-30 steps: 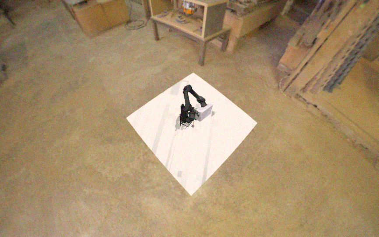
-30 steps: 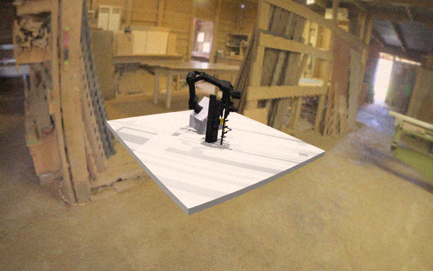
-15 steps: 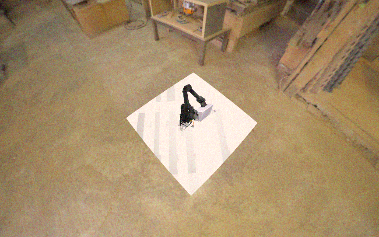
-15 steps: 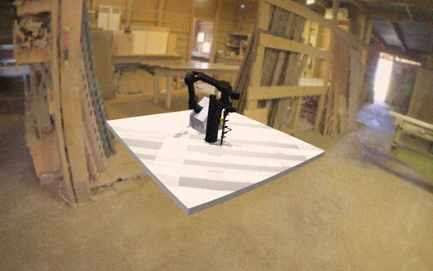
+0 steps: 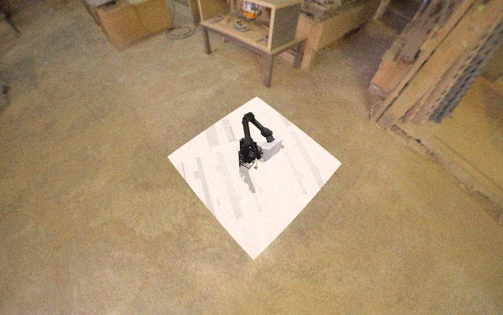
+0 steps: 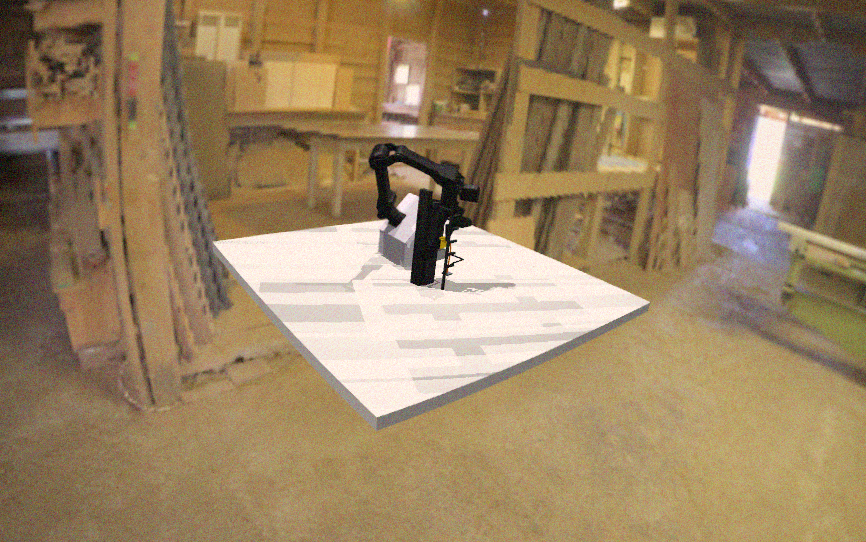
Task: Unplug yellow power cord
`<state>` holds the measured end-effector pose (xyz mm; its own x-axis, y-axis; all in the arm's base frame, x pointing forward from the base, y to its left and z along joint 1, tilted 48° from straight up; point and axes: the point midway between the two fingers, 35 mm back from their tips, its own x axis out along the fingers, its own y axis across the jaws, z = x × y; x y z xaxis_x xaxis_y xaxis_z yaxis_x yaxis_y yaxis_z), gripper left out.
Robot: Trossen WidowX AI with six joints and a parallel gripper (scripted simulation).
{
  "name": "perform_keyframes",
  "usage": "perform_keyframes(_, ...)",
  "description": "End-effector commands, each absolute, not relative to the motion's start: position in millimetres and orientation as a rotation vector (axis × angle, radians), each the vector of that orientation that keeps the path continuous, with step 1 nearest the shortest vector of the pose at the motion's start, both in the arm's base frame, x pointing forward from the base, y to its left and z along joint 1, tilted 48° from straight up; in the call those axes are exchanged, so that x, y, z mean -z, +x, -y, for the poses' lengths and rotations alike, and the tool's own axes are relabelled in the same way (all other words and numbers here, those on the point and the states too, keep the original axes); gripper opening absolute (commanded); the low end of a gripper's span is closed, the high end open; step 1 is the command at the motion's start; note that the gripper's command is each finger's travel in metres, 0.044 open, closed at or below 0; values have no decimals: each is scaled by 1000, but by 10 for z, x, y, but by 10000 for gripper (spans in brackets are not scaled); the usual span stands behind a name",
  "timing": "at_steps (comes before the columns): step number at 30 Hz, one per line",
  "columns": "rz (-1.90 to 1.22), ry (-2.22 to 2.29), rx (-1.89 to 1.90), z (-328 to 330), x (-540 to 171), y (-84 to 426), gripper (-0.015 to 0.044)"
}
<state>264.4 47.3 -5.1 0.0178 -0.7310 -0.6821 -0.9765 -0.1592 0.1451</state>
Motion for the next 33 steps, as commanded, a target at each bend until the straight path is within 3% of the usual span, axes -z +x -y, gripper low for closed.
perform_keyframes(1, -1745, -1934, -914, -474, 48, 2646, 22)
perform_keyframes(5, -1745, -1934, -914, -476, 50, 2646, 0)
perform_keyframes(33, -1740, -1934, -921, -796, 332, 2571, 0)
